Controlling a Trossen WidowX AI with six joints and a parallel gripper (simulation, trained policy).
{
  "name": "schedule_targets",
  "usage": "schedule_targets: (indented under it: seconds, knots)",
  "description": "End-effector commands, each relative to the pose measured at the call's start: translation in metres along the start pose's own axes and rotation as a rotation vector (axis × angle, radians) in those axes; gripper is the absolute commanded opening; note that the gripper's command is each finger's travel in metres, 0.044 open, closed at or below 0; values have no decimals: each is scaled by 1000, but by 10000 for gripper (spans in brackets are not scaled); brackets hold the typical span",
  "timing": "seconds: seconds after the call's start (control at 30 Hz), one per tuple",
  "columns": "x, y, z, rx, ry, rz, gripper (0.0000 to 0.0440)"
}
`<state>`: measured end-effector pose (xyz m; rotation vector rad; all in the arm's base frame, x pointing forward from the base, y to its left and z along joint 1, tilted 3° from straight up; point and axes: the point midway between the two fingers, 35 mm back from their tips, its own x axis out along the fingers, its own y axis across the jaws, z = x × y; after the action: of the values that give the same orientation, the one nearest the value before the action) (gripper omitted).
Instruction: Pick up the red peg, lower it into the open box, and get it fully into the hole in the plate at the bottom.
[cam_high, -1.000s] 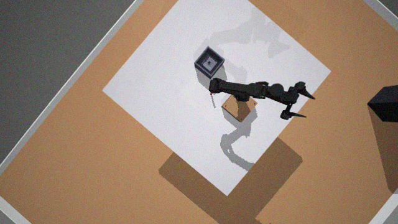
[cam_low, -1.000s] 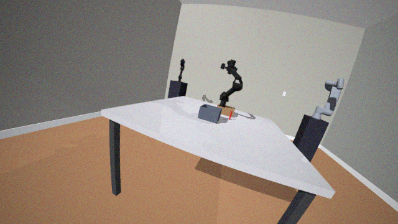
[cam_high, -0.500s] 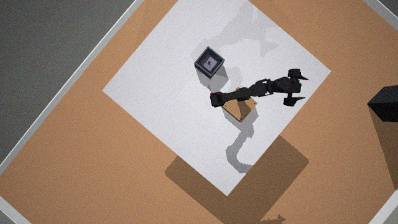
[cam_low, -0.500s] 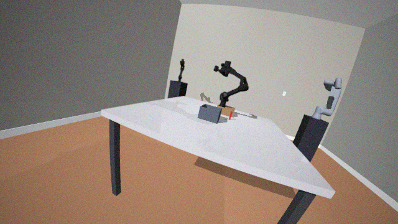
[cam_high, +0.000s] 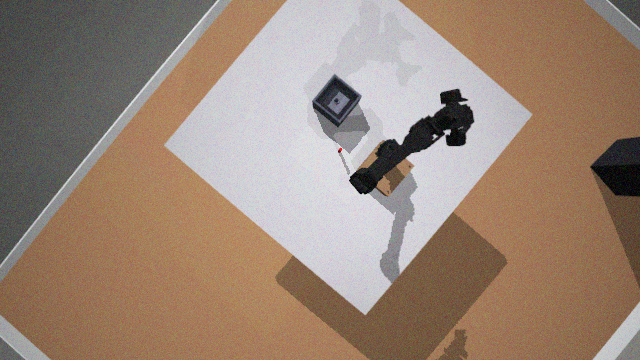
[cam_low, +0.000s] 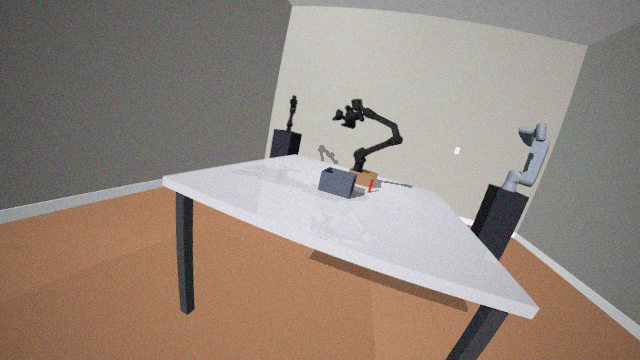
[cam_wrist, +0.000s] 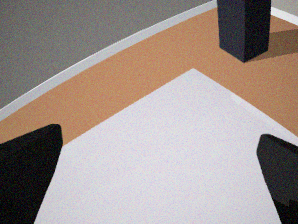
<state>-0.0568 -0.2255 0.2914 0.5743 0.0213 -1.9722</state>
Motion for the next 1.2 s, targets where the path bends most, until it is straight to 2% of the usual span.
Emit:
schedule_targets:
  seconds: [0.0,0.27,0.6,1.17]
  knots:
    - [-3,23,-26,-27,110,72,440]
    - [-21,60,-71,-107,293,201,440]
    - [-60,91,-122,-236,491,339,440]
    - [-143,105,-195,-491,759,511,440]
